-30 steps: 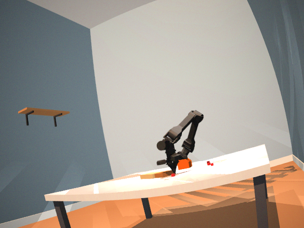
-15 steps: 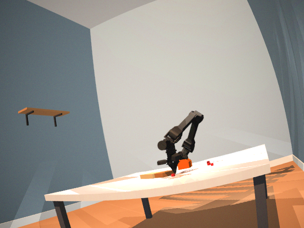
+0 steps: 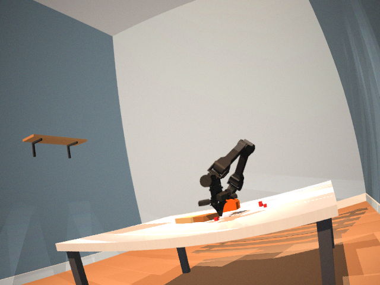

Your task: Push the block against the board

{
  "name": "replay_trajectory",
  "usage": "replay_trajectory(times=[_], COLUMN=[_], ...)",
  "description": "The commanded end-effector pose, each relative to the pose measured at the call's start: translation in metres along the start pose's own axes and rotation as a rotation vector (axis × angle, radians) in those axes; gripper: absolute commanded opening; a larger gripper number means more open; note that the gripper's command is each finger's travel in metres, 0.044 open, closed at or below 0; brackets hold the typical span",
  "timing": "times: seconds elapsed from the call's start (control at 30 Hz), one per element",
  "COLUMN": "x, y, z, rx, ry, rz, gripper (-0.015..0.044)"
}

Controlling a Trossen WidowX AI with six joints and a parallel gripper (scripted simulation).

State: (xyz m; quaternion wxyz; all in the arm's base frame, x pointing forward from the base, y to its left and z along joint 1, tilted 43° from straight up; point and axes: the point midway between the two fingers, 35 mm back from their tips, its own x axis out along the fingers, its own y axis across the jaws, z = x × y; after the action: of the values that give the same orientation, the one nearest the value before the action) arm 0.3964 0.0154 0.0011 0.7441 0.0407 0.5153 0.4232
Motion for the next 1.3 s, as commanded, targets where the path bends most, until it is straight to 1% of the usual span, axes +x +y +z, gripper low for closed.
replay_trajectory(times=[0.0, 0.1, 0.13, 0.27, 0.47, 0.57, 0.7, 0.87, 0.93, 1.0, 1.03, 1.27], x=[0.003, 0.003, -0.003, -0.049, -0.052, -0.052, -0.052, -0.052, -0.04, -0.009, 0.0, 0.003], y=[0.001, 0.002, 0.0, -0.001, 0.0, 0.002, 0.007, 0.007, 0.007, 0.007, 0.008, 0.008], z=[0.006, 0.01, 0.007, 0.006, 0.006, -0.006, -0.023, -0.024, -0.024, -0.024, -0.024, -0.025], rx=[0.006, 0.006, -0.001, 0.006, 0.001, -0.07, -0.173, -0.178, -0.178, -0.178, -0.178, -0.178], ry=[0.002, 0.002, -0.001, 0.003, 0.004, 0.004, 0.004, 0.004, 0.004, 0.003, 0.002, 0.002], rz=[0.009, 0.009, 0.001, 0.007, 0.007, 0.008, 0.008, 0.008, 0.008, 0.009, 0.01, 0.01], gripper=[0.0, 0.0, 0.0, 0.0, 0.0, 0.0, 0.0, 0.0, 0.0, 0.0, 0.0, 0.0])
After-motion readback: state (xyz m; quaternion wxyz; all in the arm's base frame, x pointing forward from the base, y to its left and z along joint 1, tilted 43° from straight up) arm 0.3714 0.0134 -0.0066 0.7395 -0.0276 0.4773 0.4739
